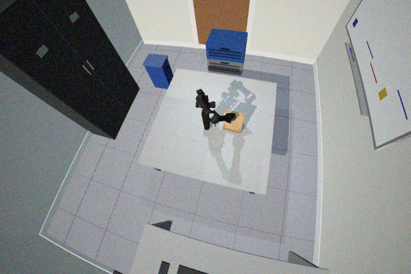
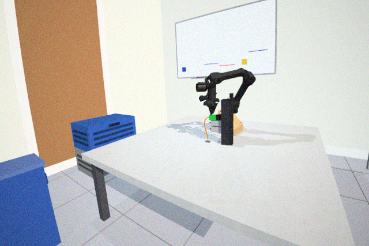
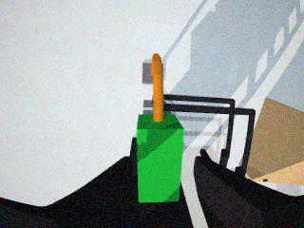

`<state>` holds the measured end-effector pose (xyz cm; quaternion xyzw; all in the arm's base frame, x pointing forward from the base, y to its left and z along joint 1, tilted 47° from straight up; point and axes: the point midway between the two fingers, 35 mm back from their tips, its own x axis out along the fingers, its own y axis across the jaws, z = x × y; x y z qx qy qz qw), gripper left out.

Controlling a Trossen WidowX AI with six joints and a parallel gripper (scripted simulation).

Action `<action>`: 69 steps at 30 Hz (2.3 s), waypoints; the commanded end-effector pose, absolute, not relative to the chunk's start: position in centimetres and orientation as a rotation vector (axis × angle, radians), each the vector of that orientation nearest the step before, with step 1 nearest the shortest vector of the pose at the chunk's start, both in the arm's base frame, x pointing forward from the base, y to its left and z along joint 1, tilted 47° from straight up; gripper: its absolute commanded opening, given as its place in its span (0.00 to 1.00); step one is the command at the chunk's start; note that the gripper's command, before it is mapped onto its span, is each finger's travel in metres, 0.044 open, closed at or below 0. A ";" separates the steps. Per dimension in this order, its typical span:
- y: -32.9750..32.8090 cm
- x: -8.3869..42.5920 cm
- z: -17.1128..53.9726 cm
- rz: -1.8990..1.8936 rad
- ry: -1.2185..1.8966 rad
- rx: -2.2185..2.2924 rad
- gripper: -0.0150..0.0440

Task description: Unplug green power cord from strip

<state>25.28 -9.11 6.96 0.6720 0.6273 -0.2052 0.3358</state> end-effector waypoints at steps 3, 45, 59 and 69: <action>-8.6 25.3 6.6 -0.537 1.638 1.760 0.53; -11.0 26.1 4.2 -0.538 1.636 1.754 0.25; -10.8 26.4 3.8 -0.537 1.636 1.759 0.52; -12.3 26.7 2.9 -0.538 1.635 1.758 0.97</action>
